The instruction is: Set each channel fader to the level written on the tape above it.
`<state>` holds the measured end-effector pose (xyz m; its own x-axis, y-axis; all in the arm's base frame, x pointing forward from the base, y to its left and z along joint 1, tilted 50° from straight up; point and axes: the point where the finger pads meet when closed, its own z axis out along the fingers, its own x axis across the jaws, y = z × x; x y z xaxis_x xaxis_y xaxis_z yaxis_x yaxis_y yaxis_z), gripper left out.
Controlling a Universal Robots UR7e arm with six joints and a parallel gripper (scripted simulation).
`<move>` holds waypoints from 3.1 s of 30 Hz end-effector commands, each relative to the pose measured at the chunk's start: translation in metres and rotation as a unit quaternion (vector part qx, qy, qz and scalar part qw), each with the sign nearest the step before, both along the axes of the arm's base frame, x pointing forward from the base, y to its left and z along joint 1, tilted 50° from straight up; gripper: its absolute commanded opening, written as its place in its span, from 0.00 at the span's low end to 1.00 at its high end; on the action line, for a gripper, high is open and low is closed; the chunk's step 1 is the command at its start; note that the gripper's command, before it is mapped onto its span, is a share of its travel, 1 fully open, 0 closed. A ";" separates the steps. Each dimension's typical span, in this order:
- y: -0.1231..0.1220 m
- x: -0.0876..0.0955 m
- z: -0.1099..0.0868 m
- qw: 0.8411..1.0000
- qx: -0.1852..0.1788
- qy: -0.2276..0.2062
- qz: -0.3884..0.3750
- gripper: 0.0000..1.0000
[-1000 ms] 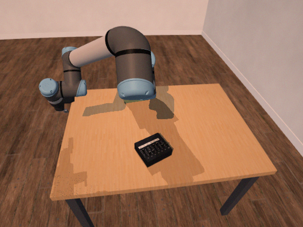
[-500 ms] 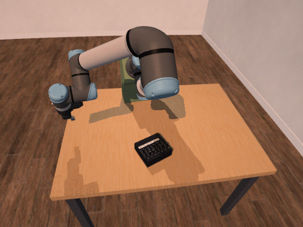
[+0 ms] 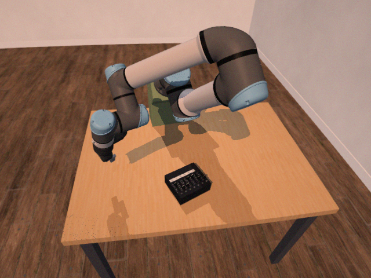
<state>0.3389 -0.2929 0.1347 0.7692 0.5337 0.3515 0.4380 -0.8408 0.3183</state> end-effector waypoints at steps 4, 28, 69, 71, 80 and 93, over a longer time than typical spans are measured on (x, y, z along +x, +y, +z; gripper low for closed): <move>0.076 0.023 0.049 0.993 -0.052 -0.036 0.099 1.00; 0.275 0.030 0.108 0.909 -0.188 -0.140 0.345 1.00; 0.326 0.021 0.114 0.867 -0.228 -0.172 0.408 1.00; 0.324 0.024 0.114 0.864 -0.231 -0.174 0.411 1.00; 0.318 0.041 0.114 0.845 -0.258 -0.185 0.429 1.00; 0.320 0.080 0.109 0.791 -0.324 -0.218 0.471 1.00</move>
<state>0.4017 0.0247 0.2460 -0.1894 0.9806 -0.0501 0.5296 0.1450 0.8357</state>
